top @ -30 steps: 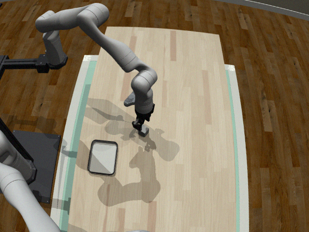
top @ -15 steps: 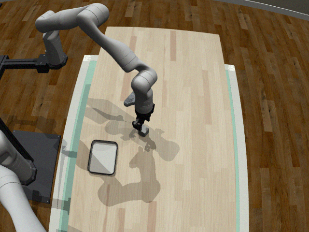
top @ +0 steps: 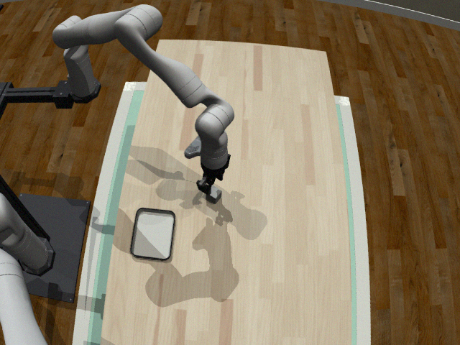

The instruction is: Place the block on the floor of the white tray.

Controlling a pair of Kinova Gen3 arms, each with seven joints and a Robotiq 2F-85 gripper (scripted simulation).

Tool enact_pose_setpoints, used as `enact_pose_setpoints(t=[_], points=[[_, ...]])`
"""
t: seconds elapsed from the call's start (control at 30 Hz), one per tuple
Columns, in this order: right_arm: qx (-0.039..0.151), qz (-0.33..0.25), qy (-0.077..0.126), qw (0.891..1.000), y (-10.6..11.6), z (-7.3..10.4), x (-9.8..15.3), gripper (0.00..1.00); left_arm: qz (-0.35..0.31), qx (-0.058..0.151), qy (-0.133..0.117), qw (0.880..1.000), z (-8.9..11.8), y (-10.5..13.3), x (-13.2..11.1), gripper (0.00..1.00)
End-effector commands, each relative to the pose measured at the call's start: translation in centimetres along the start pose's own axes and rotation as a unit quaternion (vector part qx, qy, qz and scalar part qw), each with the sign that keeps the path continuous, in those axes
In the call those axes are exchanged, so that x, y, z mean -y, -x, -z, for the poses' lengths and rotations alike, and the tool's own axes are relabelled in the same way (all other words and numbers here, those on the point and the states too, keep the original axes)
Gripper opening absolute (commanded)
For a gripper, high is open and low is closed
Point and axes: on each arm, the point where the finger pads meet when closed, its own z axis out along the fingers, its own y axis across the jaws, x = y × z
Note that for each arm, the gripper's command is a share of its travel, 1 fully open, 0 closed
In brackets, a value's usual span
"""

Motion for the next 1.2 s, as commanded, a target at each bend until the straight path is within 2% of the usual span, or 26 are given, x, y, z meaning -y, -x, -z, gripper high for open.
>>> enact_pose_setpoints(t=[0.0,0.23,0.3,0.33,0.8,0.87,0.9,1.17], points=[[0.003,-0.022,0.017,1.0,-1.2,-0.5,-1.5,1.0,0.0,0.001,0.0,1.0,0.1,0.1,0.0,0.651],[0.008,-0.058,0.048,0.997,-2.7,-1.2,-4.2,1.0,0.0,0.001,0.0,1.0,0.1,0.1,0.0,0.651],[0.008,-0.058,0.048,0.997,-2.7,-1.2,-4.2,1.0,0.0,0.001,0.0,1.0,0.1,0.1,0.0,0.651],[0.01,-0.073,0.061,0.995,-3.4,-1.5,-5.4,1.0,0.0,0.001,0.0,1.0,0.1,0.1,0.0,0.651],[0.017,-0.147,0.12,0.982,-6.1,-2.3,-10.8,1.0,0.0,0.001,0.0,1.0,0.1,0.1,0.0,0.651],[0.017,-0.147,0.12,0.982,-6.1,-2.3,-10.8,1.0,0.0,0.001,0.0,1.0,0.1,0.1,0.0,0.651],[0.018,-0.163,0.133,0.977,-6.7,-2.4,-12.0,1.0,0.0,0.001,0.0,1.0,0.1,0.1,0.0,0.651],[0.02,-0.207,0.167,0.964,-8.0,-2.6,-15.1,1.0,0.0,0.001,0.0,1.0,0.1,0.1,0.0,0.651]])
